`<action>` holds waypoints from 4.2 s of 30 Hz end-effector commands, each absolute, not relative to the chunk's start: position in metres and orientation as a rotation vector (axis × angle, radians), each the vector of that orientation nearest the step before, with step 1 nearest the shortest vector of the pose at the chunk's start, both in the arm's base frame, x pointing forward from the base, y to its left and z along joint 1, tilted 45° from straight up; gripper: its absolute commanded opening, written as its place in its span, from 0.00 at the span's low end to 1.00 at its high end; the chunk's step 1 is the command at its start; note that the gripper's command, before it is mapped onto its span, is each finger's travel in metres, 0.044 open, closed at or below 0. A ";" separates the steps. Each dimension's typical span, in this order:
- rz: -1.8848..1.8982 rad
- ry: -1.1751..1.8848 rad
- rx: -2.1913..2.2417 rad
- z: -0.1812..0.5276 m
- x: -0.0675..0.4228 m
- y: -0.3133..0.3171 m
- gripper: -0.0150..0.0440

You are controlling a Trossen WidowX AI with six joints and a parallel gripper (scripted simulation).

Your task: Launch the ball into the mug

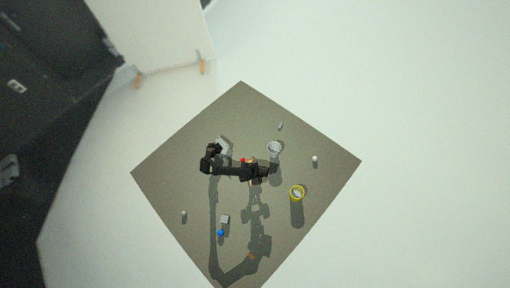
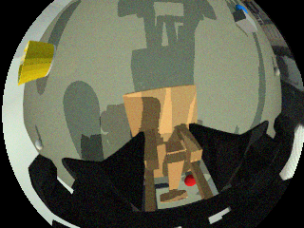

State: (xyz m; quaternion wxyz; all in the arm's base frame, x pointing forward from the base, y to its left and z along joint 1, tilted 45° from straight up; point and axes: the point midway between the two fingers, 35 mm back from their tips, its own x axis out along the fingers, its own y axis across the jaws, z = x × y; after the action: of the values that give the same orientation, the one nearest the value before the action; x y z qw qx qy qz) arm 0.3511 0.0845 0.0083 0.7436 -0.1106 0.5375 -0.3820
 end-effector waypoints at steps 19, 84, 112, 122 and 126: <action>-0.838 1.177 -0.242 -0.003 0.353 0.073 0.39; -0.831 1.176 -0.250 0.000 0.352 0.078 1.00; -0.831 1.174 -0.239 0.003 0.353 0.080 0.35; -0.783 1.212 -0.312 0.030 0.347 0.106 0.25; -0.700 1.269 -0.426 0.030 0.347 0.106 0.25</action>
State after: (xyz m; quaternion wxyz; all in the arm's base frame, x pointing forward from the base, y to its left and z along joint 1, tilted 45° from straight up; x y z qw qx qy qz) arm 0.3463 0.1021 0.0285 0.7334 -0.1662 0.5618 -0.3449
